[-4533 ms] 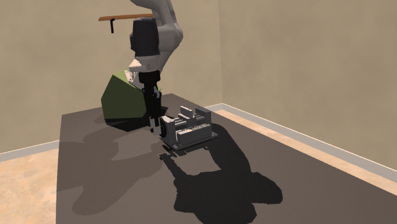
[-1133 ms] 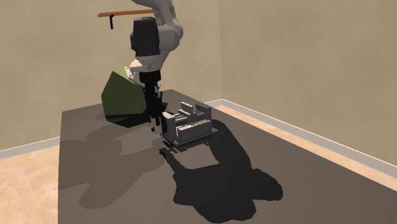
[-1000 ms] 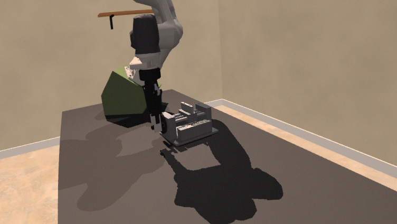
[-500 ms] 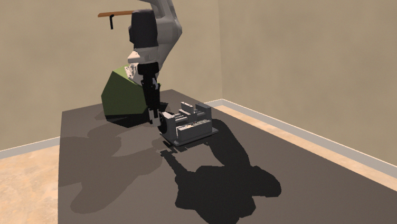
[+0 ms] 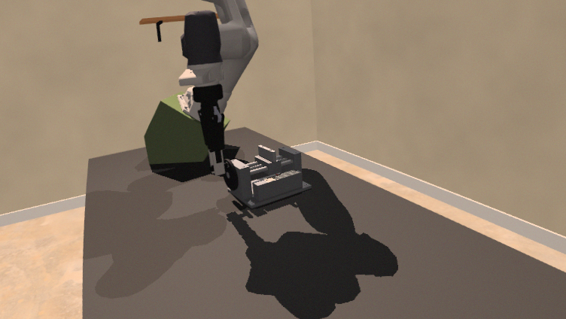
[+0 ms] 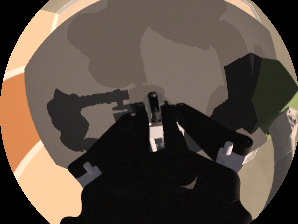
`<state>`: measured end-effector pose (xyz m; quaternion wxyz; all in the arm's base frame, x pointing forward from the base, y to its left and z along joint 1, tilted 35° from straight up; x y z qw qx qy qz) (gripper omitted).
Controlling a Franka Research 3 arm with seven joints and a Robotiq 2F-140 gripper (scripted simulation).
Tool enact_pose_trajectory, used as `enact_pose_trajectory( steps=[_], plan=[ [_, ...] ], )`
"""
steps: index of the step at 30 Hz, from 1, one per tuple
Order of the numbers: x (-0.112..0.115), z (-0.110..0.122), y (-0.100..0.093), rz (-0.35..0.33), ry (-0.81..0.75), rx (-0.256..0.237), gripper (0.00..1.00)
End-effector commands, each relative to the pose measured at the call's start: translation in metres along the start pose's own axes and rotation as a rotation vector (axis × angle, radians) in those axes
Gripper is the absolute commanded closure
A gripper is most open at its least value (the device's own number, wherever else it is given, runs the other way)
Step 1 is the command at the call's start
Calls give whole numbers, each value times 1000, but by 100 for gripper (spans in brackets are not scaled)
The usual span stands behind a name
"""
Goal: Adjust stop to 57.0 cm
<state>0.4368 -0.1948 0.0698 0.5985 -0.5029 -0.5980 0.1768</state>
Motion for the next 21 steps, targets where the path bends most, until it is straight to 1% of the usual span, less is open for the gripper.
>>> enact_pose_trajectory(
  steps=[1,7,9,21],
  plan=[
    [-5,13,2,5,-8,9,96],
    [-8,27,13,5,-8,9,96],
    [-8,27,13,5,-8,9,96],
    [-9,33,31,5,-8,9,96]
  ],
)
Point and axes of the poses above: the point where the finger pads meet when closed, its own y axis out along the fingers, its own z axis across the jaws, x = y × z, the point moved 1 cm from there along -y, back along the fingers, and after that the axes turned 13 degrees about y, right-handed, at the moved point
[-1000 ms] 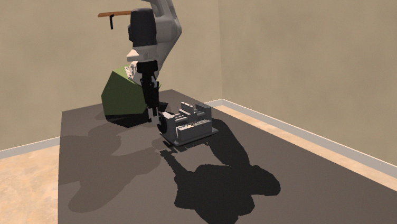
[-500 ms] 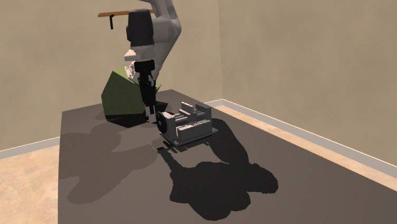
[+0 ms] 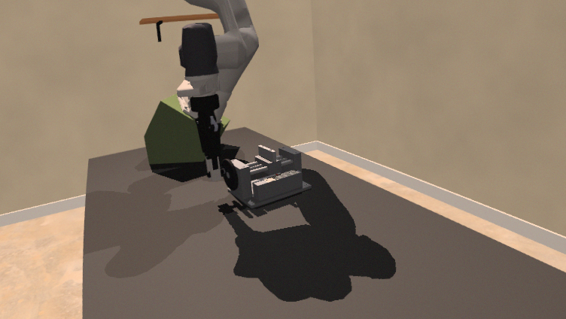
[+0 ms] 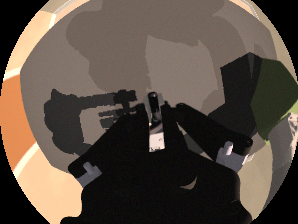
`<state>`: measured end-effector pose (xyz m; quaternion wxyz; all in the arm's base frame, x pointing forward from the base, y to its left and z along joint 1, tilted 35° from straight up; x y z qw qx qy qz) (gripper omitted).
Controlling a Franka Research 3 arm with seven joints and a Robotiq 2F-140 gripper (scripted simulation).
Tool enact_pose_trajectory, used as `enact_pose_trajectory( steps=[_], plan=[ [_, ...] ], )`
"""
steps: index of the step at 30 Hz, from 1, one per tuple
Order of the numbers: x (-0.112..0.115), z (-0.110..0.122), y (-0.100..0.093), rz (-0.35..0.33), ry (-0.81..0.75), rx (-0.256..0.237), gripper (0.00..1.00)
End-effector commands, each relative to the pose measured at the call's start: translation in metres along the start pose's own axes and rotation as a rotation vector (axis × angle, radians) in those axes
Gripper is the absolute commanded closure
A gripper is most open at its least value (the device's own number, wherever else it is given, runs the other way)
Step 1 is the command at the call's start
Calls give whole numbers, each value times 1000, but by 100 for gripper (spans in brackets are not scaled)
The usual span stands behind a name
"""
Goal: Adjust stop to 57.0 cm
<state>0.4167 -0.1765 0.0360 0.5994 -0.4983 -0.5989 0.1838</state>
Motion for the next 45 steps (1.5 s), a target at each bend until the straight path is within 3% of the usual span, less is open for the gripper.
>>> enact_pose_trajectory(
  steps=[1,45],
  plan=[
    [-2,0,5,3,0,-6,96],
    [2,-17,32,3,0,-6,96]
  ],
)
Point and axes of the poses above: the point where the finger pads meet when closed, its own y axis out along the fingers, its own z axis across the jaws, x = y × z, the point moved 1 cm from there along -y, back along the fingers, and after that the axes turned 13 degrees about y, right-handed, at the moved point
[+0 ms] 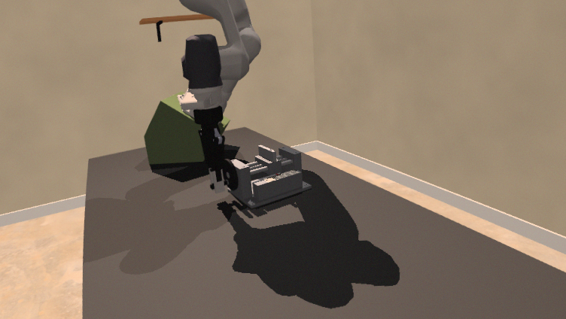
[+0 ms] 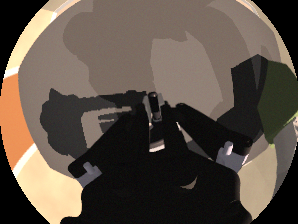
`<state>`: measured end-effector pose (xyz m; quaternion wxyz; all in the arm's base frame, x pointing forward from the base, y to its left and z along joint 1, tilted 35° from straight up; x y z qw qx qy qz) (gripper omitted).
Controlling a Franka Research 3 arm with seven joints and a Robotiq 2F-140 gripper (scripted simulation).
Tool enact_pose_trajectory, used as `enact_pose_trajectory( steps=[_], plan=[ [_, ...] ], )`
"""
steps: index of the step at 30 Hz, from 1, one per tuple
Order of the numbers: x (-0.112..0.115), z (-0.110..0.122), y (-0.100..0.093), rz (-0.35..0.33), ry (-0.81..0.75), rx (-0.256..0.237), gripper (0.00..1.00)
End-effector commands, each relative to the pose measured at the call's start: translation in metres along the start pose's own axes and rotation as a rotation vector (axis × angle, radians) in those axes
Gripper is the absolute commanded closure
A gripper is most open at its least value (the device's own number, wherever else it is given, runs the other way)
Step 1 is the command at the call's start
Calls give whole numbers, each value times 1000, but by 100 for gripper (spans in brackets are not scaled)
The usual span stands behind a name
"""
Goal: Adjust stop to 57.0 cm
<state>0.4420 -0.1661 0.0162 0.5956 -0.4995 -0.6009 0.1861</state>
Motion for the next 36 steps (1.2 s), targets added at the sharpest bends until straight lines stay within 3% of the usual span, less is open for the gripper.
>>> enact_pose_trajectory(
  steps=[1,36],
  plan=[
    [-1,-3,2,-1,9,-2,96],
    [2,-17,5,-1,9,-2,96]
  ],
)
Point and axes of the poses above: the point where the finger pads meet when closed, its own y axis out along the fingers, its own z axis across the jaws, x = y × z, the point moved 1 cm from there along -y, back along the fingers, and after that the axes turned 13 degrees about y, right-handed, at the moved point
